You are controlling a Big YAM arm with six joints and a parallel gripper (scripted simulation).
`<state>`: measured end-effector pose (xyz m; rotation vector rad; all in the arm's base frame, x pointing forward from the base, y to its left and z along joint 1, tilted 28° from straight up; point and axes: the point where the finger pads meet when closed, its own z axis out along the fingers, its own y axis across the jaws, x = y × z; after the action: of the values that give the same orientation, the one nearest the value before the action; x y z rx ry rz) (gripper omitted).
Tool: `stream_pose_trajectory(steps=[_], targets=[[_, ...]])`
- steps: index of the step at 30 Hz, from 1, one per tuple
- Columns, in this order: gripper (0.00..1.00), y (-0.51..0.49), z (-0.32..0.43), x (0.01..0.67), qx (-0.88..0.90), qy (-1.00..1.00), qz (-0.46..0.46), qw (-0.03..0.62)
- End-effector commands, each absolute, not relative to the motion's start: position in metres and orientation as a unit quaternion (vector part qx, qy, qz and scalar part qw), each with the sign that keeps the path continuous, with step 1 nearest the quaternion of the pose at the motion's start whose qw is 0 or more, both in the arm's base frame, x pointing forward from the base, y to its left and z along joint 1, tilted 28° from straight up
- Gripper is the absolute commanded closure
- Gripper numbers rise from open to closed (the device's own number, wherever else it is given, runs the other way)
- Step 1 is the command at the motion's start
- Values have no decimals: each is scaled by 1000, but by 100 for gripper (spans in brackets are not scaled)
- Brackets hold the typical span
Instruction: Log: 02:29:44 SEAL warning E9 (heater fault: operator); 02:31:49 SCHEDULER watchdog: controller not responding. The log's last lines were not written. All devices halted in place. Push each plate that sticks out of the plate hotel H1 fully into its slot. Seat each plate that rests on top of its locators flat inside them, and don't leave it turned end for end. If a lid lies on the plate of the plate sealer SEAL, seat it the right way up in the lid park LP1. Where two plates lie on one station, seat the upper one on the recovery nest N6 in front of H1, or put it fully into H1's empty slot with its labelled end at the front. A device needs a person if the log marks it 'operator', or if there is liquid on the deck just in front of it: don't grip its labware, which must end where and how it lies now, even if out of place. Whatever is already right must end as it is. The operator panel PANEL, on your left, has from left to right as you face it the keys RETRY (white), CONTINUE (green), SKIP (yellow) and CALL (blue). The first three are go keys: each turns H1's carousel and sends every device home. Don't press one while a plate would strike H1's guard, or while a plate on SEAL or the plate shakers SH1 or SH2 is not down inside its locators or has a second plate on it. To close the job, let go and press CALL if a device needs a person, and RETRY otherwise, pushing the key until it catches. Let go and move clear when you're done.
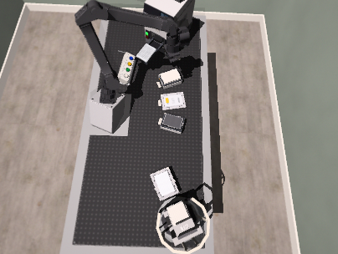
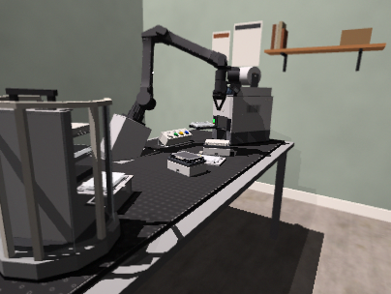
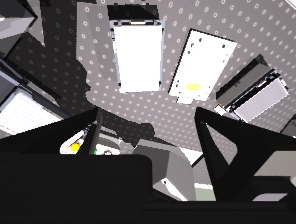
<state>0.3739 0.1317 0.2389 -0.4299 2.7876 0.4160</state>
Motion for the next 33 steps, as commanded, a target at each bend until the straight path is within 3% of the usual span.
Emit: stream_pose_trajectory(steps=[1,7,25,31,33], targets=[[0,126,266,380,-150,962,145,174],[0,126,266,380,-150,962,145,174],[0,167,254,326,-406,881,154,189],[0,178,277,327,-407,875,149,214],[0,179,257,313,-396,885,153,192]])
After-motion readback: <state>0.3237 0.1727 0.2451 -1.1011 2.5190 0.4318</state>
